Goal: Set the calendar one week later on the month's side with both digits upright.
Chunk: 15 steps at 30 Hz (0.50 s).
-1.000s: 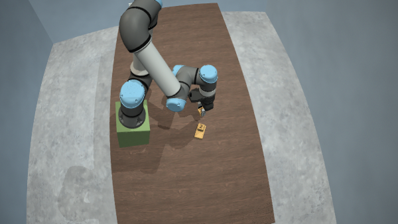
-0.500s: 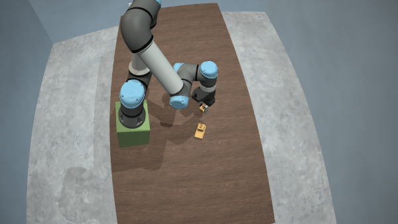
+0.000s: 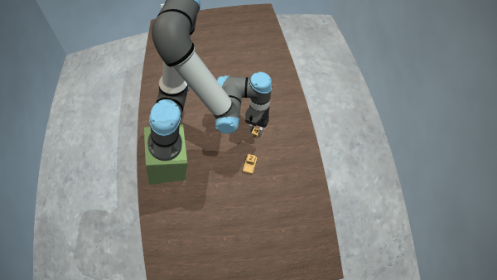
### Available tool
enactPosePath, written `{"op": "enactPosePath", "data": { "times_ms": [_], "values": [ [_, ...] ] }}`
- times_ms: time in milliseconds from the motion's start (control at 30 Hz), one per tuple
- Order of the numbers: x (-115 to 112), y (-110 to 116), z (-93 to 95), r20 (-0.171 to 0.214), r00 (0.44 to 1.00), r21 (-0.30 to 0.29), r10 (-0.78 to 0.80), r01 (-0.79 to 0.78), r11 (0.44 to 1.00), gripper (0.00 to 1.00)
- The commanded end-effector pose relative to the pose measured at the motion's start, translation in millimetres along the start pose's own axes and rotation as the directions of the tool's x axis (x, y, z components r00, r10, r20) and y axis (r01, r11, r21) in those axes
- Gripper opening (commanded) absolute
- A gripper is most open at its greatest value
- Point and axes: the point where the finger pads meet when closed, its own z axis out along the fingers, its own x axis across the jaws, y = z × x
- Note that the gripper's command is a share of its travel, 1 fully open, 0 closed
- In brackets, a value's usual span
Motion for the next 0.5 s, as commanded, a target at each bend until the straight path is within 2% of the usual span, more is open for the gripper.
{"op": "enactPosePath", "data": {
  "times_ms": [0, 467],
  "values": [
    [-0.6, 5.9, -0.1, 0.002, 0.996, -0.001, -0.093, 0.093, 0.996, 0.60],
    [-0.6, 8.9, 0.0, 0.003, 0.990, -0.001, -0.140, 0.140, 0.990, 0.60]
  ]
}}
